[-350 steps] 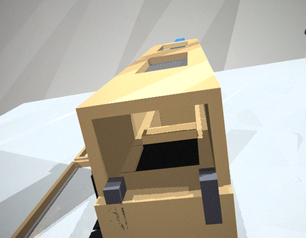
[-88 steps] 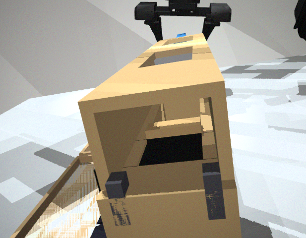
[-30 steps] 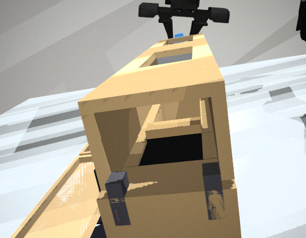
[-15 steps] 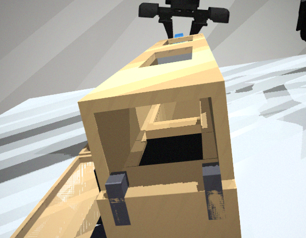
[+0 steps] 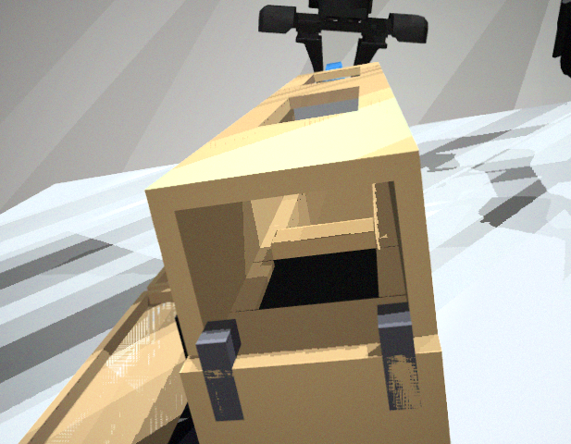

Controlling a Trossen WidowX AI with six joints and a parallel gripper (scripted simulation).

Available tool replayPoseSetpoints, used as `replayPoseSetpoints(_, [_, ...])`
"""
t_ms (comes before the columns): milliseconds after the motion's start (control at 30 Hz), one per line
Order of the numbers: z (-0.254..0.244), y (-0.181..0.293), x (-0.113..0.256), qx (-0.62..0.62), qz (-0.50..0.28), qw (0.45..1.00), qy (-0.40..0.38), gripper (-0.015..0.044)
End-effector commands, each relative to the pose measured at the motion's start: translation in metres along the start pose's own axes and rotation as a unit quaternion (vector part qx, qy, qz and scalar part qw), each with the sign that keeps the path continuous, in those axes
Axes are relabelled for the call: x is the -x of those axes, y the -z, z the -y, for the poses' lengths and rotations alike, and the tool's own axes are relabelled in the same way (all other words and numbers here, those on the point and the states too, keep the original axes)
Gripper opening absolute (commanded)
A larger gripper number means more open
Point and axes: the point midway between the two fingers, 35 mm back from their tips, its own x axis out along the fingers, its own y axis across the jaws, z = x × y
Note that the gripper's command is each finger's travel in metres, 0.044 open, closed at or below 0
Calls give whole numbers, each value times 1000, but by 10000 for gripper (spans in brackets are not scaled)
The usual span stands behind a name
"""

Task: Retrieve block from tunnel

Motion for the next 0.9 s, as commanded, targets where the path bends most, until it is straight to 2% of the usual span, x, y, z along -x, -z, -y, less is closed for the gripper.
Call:
replayPoseSetpoints(0, [7, -26, -5, -26, 52, 998, 24, 0])
replayPoseSetpoints(167, [7, -26, -5, -26, 52, 998, 24, 0])
replayPoseSetpoints(200, [0, 0, 0, 0, 0, 1000, 0, 26])
replayPoseSetpoints(467, [-1, 1, 3, -3, 3, 1000, 5, 236])
replayPoseSetpoints(700, [-7, 2, 27, -20, 33, 999, 24, 420])
replayPoseSetpoints(733, [-9, 2, 32, -22, 40, 999, 25, 440])
replayPoseSetpoints(867, [-7, 19, 31, -22, 38, 999, 26, 440])
